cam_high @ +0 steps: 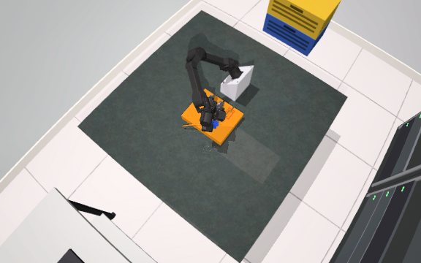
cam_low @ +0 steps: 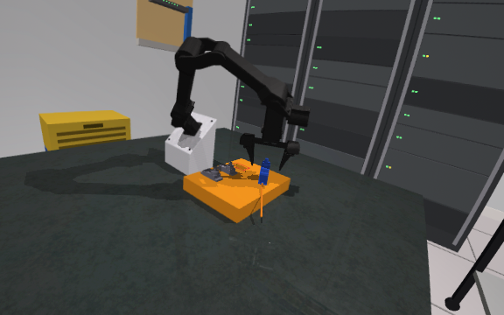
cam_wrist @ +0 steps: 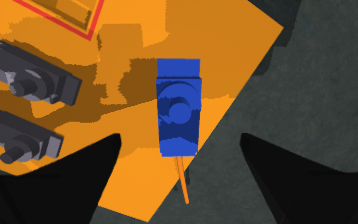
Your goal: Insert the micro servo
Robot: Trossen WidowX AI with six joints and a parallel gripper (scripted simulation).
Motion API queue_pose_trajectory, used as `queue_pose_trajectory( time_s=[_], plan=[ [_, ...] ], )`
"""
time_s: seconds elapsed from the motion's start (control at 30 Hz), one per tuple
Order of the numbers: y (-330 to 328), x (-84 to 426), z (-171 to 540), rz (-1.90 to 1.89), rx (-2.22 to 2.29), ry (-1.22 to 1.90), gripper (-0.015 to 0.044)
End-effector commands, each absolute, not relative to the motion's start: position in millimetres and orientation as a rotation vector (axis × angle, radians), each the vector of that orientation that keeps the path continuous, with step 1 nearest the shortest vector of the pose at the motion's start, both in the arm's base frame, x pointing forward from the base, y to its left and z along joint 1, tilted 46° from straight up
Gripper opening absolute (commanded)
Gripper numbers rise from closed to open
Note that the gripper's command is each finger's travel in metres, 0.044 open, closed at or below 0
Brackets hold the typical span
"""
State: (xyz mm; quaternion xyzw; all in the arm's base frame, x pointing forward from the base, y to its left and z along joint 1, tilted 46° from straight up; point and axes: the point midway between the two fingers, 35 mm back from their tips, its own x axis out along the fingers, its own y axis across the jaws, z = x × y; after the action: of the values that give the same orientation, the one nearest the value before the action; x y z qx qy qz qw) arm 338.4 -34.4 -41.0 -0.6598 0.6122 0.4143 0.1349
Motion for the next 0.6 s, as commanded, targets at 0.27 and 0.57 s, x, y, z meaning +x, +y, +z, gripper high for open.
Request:
queue_pose_trajectory(
  time_s=[0.27,0.57],
  plan=[
    [-41.9,335.7,-48.2,1.206,-1.918,1.781,0.0309],
    [-41.9,335.7,-48.2,1.206,-1.918,1.781,0.0092]
  ],
)
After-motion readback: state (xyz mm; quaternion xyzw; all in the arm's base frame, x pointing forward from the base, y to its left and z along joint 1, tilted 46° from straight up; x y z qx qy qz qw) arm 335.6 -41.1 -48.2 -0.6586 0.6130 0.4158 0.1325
